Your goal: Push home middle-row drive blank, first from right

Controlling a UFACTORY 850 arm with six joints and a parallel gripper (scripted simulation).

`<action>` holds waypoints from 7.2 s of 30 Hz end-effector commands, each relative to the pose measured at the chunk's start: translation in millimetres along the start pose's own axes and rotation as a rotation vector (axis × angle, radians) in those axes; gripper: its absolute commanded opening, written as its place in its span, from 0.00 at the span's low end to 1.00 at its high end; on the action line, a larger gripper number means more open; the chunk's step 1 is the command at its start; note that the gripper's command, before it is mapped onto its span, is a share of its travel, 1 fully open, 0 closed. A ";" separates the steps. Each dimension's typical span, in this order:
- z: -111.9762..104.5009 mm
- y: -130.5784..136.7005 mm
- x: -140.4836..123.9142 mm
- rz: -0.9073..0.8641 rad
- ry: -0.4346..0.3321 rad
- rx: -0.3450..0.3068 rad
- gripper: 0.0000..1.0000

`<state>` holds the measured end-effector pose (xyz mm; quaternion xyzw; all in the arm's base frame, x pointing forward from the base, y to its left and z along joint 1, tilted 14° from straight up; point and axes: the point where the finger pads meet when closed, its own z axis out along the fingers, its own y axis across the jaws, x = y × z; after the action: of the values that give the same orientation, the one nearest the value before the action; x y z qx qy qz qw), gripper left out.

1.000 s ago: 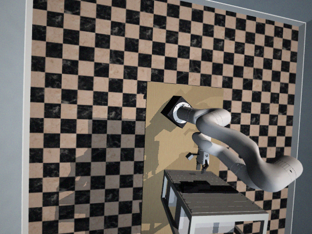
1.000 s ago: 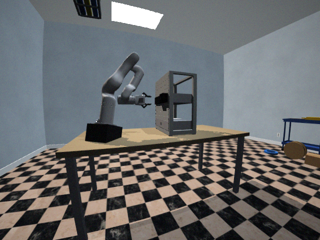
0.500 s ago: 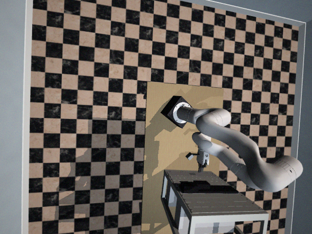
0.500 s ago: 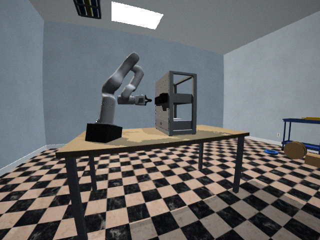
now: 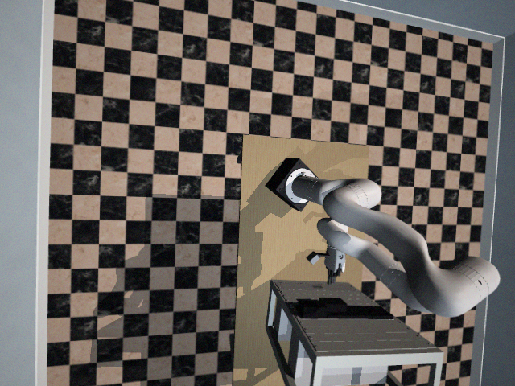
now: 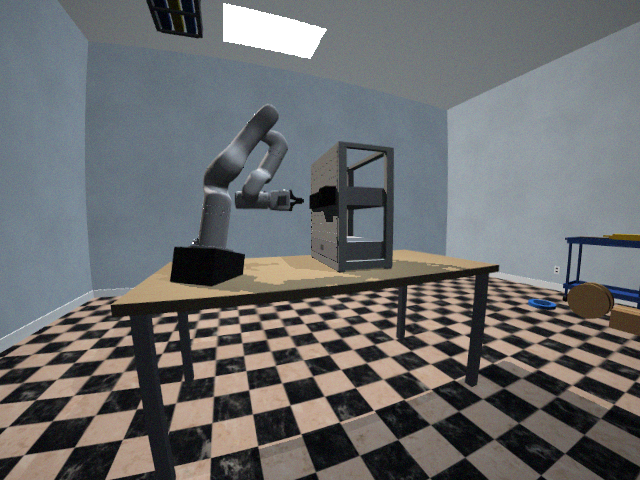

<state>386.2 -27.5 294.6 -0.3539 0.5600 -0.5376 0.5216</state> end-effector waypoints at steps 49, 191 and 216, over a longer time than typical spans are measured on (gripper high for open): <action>-6.4 -18.5 67.1 -0.001 -0.004 0.000 0.00; 65.3 -15.2 91.9 -0.001 -0.004 0.000 0.00; 75.1 -15.3 91.6 -0.001 -0.004 0.000 0.00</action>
<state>435.9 -134.8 299.4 -0.3552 0.5593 -0.5368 0.5223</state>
